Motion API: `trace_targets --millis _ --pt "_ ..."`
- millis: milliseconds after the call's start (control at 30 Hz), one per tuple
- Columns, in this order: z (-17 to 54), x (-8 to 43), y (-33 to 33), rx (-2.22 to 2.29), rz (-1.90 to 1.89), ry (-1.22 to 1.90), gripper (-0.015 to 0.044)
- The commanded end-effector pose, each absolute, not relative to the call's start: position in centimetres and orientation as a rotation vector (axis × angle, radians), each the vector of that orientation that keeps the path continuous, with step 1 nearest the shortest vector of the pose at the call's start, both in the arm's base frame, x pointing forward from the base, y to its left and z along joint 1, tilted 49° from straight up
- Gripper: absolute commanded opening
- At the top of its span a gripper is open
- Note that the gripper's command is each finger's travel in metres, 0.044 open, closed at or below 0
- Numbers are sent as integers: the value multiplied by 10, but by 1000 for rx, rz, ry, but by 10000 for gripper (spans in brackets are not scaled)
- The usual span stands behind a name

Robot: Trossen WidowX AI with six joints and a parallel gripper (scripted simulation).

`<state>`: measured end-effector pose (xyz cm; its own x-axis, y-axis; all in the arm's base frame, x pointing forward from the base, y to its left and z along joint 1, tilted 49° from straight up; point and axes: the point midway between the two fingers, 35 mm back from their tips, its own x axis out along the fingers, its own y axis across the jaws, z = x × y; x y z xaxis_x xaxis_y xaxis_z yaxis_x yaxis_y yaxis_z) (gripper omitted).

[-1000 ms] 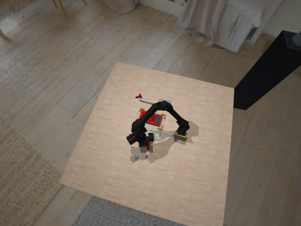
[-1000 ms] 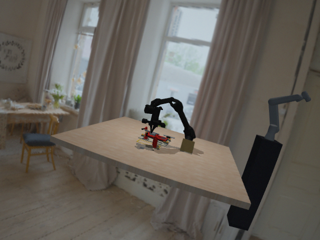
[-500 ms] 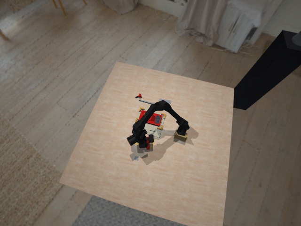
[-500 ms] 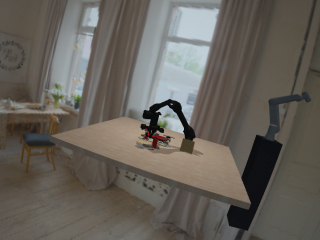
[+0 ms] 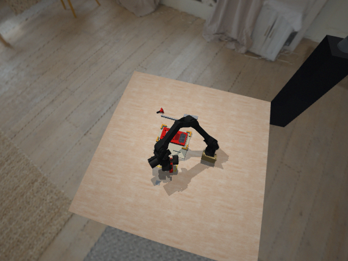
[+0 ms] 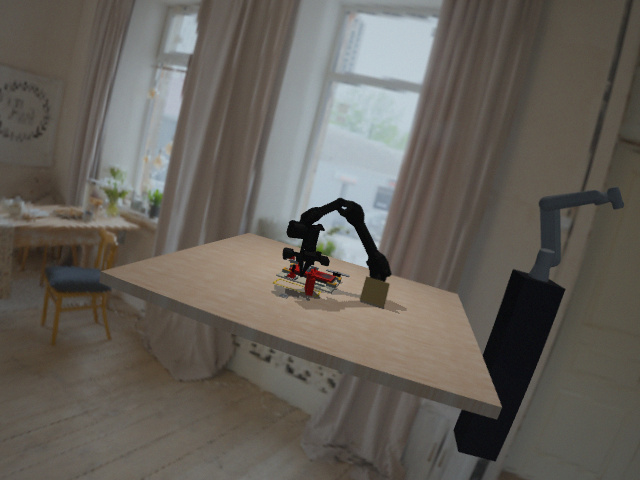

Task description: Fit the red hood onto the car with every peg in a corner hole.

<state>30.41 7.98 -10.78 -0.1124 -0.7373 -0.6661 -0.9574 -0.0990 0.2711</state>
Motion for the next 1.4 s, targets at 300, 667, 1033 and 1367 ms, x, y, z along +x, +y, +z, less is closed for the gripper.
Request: trace_targets --millis 300,667,1033,1367 --pt "-106 297 80 -1858 1030 1875 0" --pt "-105 291 80 -1858 1030 1874 0" --pt "-103 286 80 -1858 1030 1874 0" --pt "-102 281 79 -1858 1031 1874 0"
